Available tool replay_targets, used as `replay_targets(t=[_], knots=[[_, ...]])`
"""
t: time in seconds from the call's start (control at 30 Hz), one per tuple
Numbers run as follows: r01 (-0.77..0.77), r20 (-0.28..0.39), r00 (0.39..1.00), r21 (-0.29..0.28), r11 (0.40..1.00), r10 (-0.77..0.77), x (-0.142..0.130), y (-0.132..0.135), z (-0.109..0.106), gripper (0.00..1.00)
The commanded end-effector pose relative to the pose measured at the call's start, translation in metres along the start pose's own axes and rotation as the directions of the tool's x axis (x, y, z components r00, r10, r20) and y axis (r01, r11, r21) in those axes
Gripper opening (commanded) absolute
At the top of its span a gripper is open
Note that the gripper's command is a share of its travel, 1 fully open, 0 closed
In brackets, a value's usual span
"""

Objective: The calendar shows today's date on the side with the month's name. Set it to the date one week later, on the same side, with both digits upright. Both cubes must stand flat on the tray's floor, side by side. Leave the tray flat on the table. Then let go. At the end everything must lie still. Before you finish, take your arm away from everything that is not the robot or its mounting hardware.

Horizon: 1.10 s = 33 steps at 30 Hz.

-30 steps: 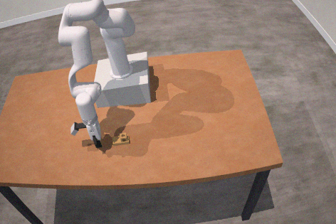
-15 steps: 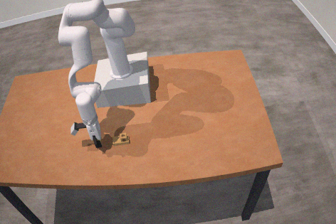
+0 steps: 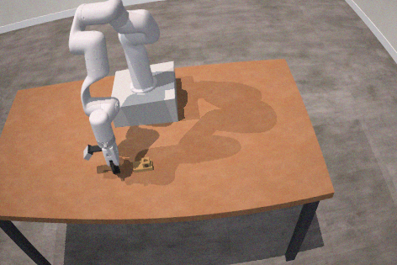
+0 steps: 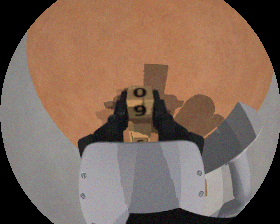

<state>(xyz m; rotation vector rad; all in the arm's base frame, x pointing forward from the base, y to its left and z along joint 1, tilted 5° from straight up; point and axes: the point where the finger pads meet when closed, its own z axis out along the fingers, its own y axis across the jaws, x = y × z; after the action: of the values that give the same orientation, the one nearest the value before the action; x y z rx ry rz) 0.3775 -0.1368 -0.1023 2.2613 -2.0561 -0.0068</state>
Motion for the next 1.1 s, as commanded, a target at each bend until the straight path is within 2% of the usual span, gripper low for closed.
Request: replay_targets(t=[0.0,0.8,0.93,1.07], knots=[[0.000,-0.001,1.000,0.003,1.000,0.000,0.001,-0.001,-0.001,0.29],[0.000,-0.001,1.000,0.003,1.000,0.000,0.001,-0.001,-0.003,0.29],[0.000,-0.001,1.000,0.003,1.000,0.000,0.001,-0.001,-0.016,0.29],[0.000,-0.001,1.000,0.003,1.000,0.000,0.000,-0.001,-0.042,0.29]])
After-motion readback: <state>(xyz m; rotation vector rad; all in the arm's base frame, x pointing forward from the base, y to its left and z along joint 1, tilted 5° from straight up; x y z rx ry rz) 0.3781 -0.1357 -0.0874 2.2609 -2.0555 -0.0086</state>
